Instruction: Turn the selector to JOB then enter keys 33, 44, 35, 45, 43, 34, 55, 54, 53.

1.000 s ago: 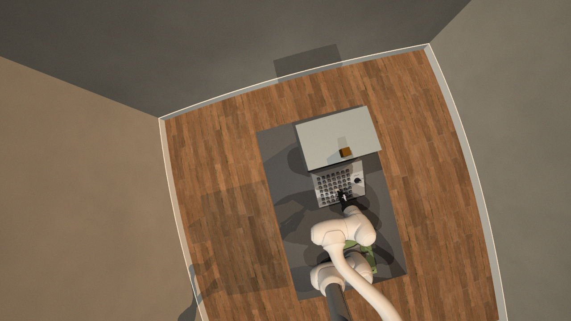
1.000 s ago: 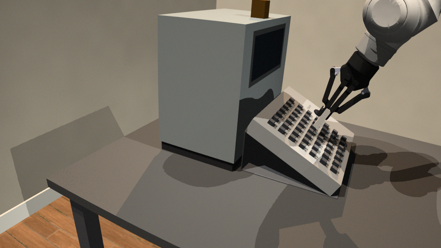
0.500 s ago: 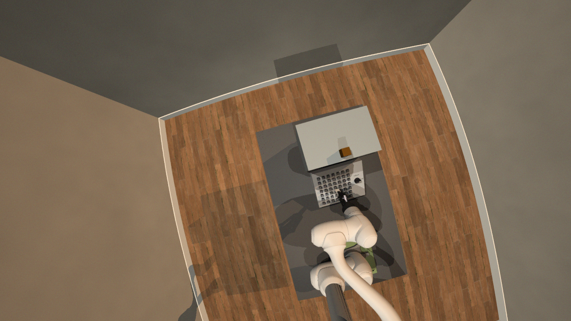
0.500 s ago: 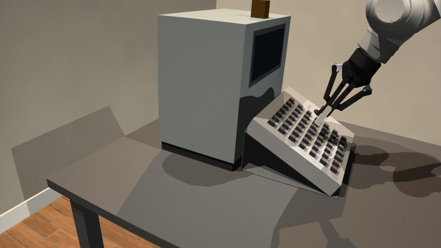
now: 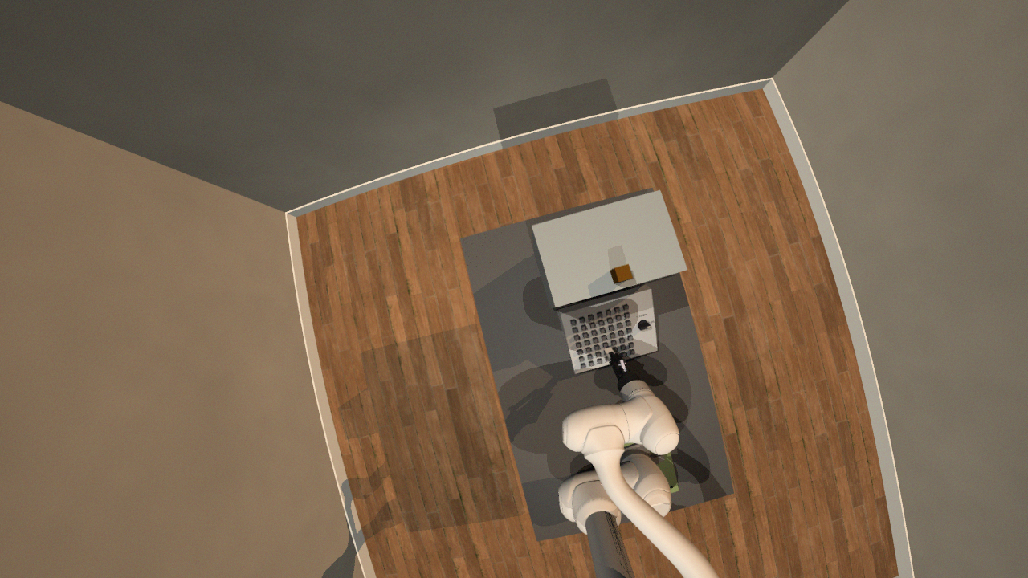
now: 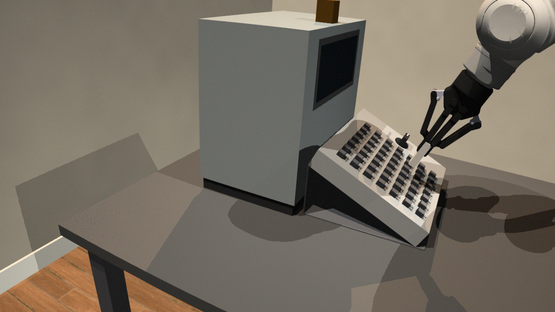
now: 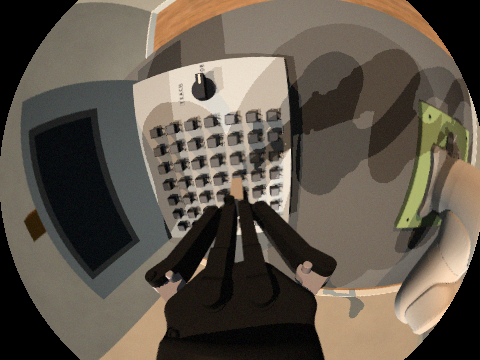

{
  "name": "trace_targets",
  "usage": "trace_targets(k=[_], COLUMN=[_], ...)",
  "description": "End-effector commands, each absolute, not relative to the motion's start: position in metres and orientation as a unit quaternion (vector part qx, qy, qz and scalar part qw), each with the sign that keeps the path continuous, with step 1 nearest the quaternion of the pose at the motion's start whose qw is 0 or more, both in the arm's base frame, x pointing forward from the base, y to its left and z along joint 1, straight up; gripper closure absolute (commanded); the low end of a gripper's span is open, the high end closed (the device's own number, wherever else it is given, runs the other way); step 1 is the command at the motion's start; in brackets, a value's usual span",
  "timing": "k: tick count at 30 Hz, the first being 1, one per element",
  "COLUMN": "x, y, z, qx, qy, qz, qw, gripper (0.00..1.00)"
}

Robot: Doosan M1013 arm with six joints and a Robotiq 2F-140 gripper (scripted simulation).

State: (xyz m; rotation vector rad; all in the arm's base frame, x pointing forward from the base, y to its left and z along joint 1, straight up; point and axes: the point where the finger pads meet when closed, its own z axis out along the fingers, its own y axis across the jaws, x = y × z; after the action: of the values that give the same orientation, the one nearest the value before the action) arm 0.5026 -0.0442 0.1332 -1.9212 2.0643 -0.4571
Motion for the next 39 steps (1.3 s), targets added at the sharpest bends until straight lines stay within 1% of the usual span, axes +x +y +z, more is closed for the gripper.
trace_targets(k=[1,20,39], x=[0.503,0.512,0.512], y=[-0.045,-0.045,-0.046], z=[0.134,0.115,0.115], qx=[-0.664,-0.664,-0.664], qy=[0.716,0.716,0.716], qz=[-0.161,-0.161,-0.161], qw=[0.146,0.146,0.146], gripper=[1.00,1.00,1.00])
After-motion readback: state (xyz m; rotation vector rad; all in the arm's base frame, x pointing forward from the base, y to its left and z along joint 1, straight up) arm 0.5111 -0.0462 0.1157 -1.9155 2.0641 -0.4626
